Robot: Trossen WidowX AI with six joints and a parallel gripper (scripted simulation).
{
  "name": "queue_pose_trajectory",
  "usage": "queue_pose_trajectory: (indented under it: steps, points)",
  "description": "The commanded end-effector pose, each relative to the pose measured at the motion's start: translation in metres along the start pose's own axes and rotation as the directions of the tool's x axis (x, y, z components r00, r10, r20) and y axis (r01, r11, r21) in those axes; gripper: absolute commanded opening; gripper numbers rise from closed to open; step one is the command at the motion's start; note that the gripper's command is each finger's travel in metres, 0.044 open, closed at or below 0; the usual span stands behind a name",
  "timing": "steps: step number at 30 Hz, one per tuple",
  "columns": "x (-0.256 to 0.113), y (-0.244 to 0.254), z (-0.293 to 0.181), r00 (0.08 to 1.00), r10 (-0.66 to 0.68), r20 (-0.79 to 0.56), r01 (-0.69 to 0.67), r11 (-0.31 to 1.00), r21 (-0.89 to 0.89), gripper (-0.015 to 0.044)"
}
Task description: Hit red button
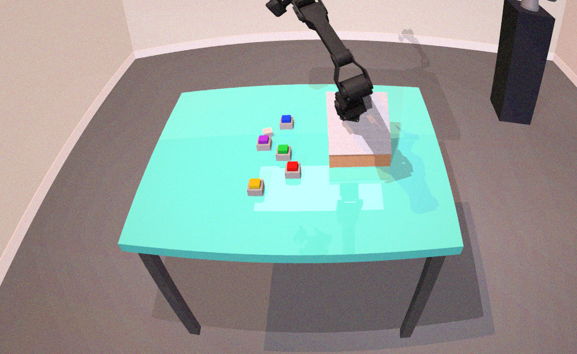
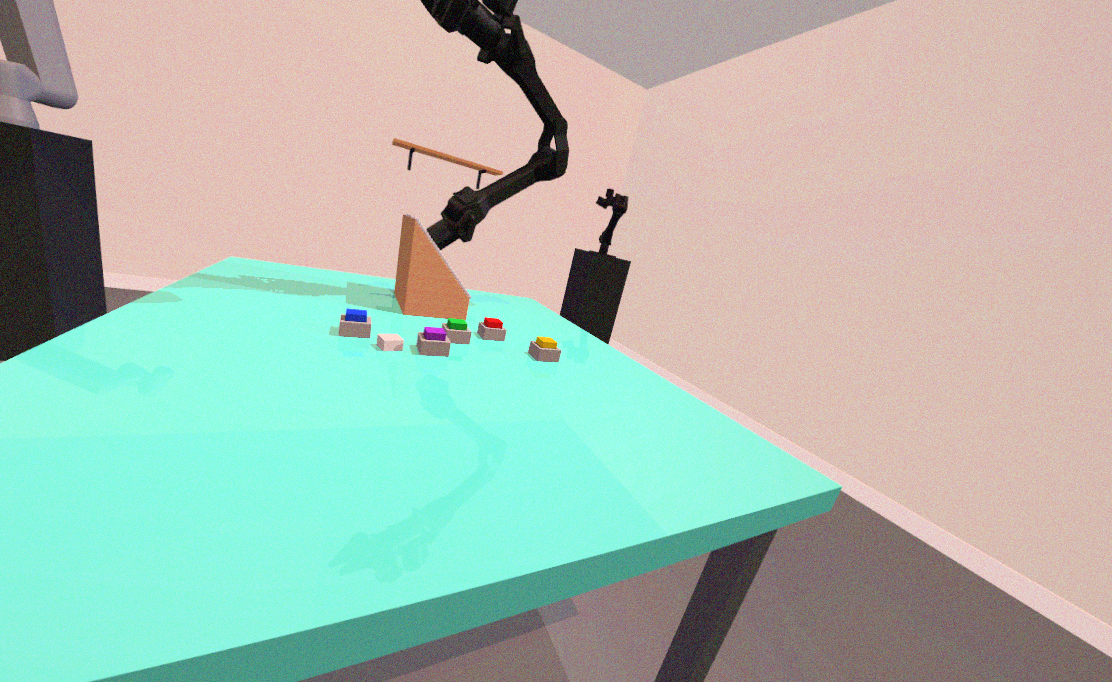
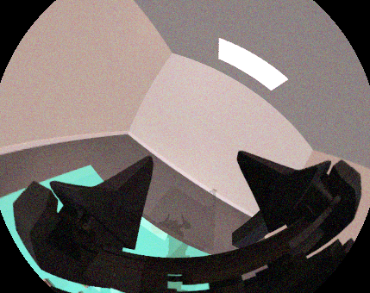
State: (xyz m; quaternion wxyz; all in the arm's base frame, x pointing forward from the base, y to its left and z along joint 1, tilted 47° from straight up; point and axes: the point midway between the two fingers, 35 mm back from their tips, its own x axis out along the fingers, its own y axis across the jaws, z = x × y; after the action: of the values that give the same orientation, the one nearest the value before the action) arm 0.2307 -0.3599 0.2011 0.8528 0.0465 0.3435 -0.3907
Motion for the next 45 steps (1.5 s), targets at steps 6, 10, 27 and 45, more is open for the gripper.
queue_pose_trajectory:
  steps: [6, 10, 27, 45]
  points:
    - [-0.023, 0.163, -0.064, 0.861, 0.453, -0.232, -0.481, 0.873, -0.079, 0.04]
    - [-0.055, 0.223, -0.104, 0.712, 0.597, -0.369, -0.662, 0.746, -0.071, 0.04]
    - [-0.249, 0.311, -0.279, -0.087, 0.552, -0.829, -0.926, 0.261, 0.271, 0.04]
    - [-0.255, 0.344, -0.331, -0.09, 0.553, -0.829, -0.926, 0.26, 0.273, 0.0033]
